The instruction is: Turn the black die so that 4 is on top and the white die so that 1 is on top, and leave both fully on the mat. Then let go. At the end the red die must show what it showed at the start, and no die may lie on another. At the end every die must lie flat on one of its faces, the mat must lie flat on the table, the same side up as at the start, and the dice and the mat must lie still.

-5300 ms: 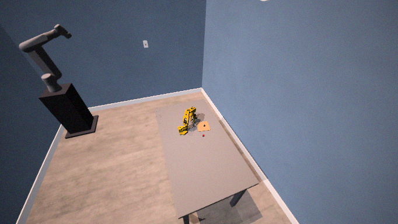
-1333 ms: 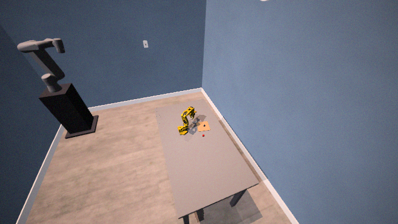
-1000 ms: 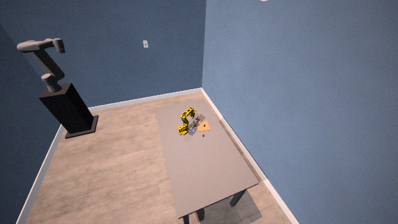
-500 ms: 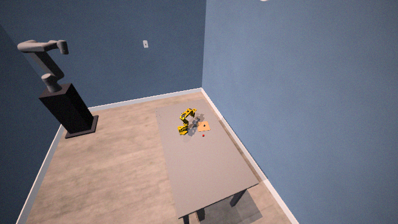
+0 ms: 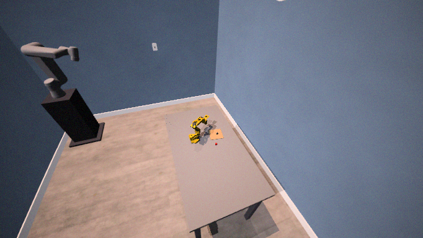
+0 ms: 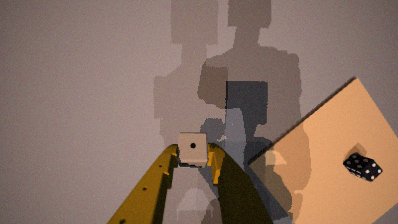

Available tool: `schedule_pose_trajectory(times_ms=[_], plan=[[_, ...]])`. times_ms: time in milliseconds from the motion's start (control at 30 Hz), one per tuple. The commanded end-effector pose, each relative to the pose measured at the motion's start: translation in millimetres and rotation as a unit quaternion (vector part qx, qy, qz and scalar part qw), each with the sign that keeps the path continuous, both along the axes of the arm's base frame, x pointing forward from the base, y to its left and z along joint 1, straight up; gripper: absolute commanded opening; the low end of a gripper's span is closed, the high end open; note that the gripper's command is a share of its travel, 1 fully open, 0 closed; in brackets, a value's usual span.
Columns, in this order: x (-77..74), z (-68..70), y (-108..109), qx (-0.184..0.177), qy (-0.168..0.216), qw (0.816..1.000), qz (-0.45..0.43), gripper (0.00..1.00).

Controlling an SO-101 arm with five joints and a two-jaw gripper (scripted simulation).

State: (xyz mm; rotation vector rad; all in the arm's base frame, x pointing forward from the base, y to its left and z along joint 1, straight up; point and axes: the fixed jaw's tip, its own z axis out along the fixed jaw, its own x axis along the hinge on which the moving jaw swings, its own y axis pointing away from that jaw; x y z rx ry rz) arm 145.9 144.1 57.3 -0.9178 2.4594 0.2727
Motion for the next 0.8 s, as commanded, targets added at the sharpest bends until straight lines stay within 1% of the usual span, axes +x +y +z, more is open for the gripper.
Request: schedule_pose_trajectory(times_ms=[0,167,300,767], plan=[[5.9,7.9,8.6,0.037,-0.042,0.998,0.008,0.0],[10.6,9.3,14.0,0.073,-0.082,0.994,0.01,0.0],[12.4,10.5,16.1,0.089,-0.1,0.991,0.012,0.0],[14.1,10.5,17.9,0.098,-0.11,0.989,0.012,0.0]])
